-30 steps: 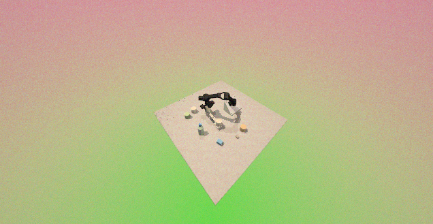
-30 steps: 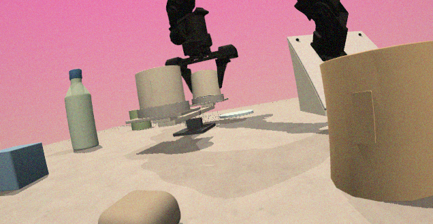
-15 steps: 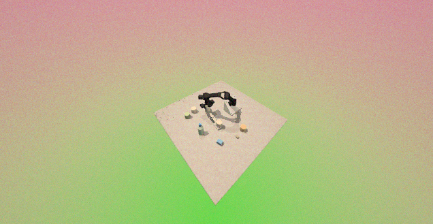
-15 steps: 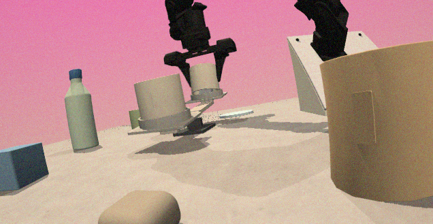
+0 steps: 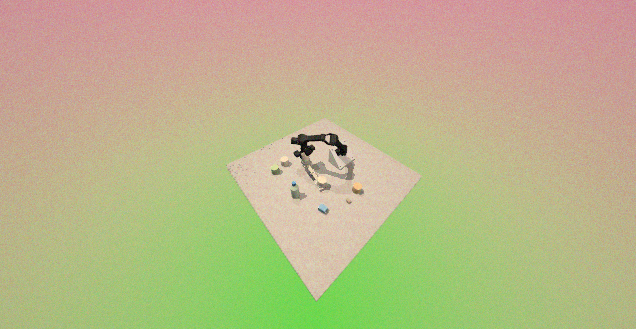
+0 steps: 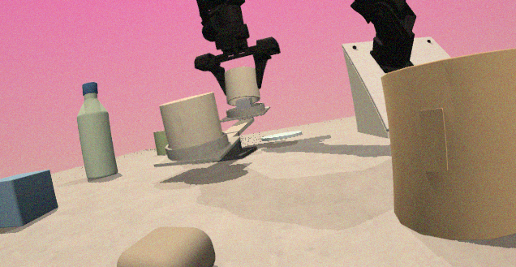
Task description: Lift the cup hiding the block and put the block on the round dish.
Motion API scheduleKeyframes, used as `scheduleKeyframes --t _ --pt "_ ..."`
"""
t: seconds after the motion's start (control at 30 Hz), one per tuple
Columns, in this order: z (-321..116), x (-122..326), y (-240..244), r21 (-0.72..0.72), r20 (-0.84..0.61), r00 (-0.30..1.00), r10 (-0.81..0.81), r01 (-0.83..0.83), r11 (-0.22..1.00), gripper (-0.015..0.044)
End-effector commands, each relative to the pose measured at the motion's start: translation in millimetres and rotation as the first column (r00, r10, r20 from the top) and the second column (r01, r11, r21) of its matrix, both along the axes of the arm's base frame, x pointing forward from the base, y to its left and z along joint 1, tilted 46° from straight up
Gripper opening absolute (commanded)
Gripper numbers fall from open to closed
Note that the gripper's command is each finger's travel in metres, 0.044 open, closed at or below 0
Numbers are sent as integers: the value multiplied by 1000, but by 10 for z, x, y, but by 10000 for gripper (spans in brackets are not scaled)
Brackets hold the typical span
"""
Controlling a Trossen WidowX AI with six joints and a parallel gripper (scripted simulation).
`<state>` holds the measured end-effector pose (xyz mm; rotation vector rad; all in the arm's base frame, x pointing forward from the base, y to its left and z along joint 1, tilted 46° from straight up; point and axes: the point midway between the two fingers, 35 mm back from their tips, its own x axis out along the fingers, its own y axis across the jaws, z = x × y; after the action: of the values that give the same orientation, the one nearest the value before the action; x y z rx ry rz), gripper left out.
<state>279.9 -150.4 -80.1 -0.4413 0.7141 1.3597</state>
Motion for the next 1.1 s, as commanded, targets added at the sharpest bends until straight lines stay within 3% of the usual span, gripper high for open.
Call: scheduleKeyframes --t 0.0,1.07 --pt "37 15 -130 -31 15 1000 -1 2 1000 0" --pt "348 -54 -400 -30 15 1000 0 1 1000 0"
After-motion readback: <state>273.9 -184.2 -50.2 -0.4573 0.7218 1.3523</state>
